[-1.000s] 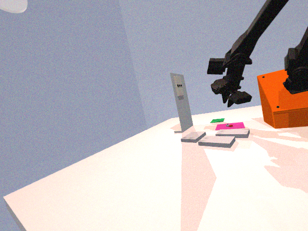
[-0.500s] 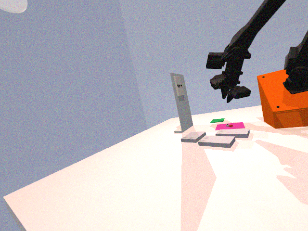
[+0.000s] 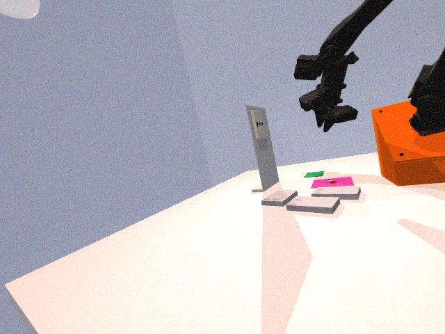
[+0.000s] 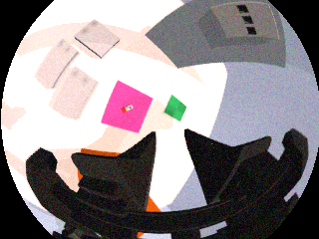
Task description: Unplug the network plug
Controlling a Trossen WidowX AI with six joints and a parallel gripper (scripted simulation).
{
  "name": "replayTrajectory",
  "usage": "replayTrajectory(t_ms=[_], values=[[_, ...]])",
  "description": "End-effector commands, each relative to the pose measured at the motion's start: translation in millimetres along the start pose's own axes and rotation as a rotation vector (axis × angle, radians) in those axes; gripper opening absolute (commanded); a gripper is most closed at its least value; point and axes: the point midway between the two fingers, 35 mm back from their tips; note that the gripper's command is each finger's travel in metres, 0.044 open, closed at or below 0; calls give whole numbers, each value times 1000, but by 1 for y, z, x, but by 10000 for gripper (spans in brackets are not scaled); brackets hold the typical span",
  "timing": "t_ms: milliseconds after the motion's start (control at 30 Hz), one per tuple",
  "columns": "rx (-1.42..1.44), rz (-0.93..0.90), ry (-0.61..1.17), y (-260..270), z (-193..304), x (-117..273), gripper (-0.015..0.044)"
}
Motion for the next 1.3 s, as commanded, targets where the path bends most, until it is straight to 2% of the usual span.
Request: replayTrajectory(t_ms=[0, 300, 667, 1267], values=[[1, -3, -6, -7, 3, 15, 156], [-2, -6, -11, -17, 9, 37, 156], [-2, -6, -11, -17, 9, 37, 440], [-2, -6, -11, -17, 9, 37, 440]])
Point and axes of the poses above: the point midway between the two fingers, 35 mm back from their tips, its own x axis back along the fingers, its own y axis across the jaws, z = x × y, and after that the axes turned 15 degrees about x, right-handed
